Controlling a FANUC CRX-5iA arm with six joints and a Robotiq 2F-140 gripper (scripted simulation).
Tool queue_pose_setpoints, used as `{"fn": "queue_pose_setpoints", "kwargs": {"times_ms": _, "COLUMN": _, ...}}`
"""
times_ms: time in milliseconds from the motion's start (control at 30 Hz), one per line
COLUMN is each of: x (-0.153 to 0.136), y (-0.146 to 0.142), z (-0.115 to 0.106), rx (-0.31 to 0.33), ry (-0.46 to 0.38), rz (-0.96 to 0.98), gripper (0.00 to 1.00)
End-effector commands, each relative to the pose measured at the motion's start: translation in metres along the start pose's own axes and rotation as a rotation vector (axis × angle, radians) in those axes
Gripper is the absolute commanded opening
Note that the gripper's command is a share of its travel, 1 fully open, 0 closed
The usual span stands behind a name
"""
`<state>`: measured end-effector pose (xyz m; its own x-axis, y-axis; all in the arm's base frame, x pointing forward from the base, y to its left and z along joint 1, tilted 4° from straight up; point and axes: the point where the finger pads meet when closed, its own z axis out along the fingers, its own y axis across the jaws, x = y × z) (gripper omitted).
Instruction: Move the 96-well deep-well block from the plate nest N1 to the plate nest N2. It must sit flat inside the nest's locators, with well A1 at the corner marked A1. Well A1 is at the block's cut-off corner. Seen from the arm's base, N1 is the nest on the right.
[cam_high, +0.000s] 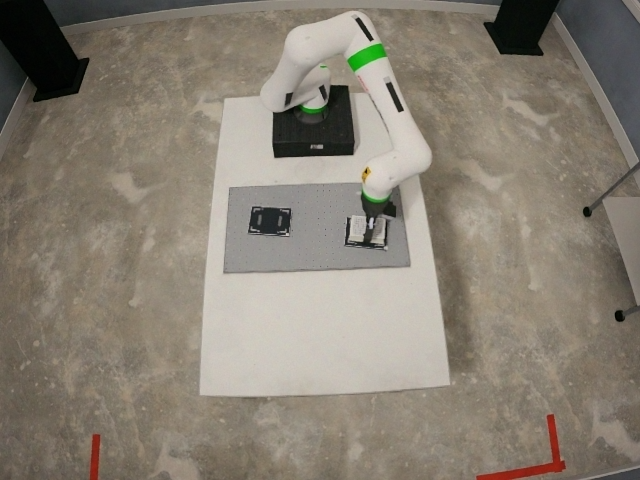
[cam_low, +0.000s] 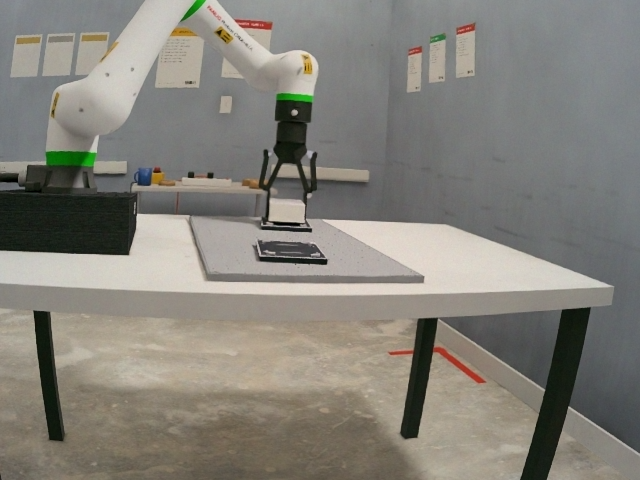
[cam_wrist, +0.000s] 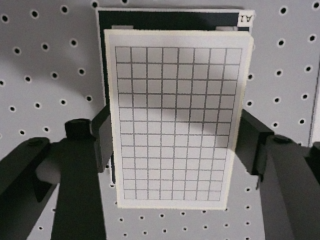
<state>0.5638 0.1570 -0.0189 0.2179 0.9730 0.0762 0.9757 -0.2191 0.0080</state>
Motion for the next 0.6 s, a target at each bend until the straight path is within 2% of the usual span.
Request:
{"fn": "queue_pose_setpoints", "kwargs": {"times_ms": 0, "x": 0.0003, "y": 0.0007, "z": -0.0006, "rx": -0.002, "ry": 0.001, "rz": 0.0, "gripper": 0.1}}
{"fn": "queue_pose_setpoints", "kwargs": {"times_ms": 567, "x": 0.0003, "y": 0.0007, "z": 0.0019, "rx": -0.002, "ry": 0.001, "rz": 0.0, "gripper": 0.1}}
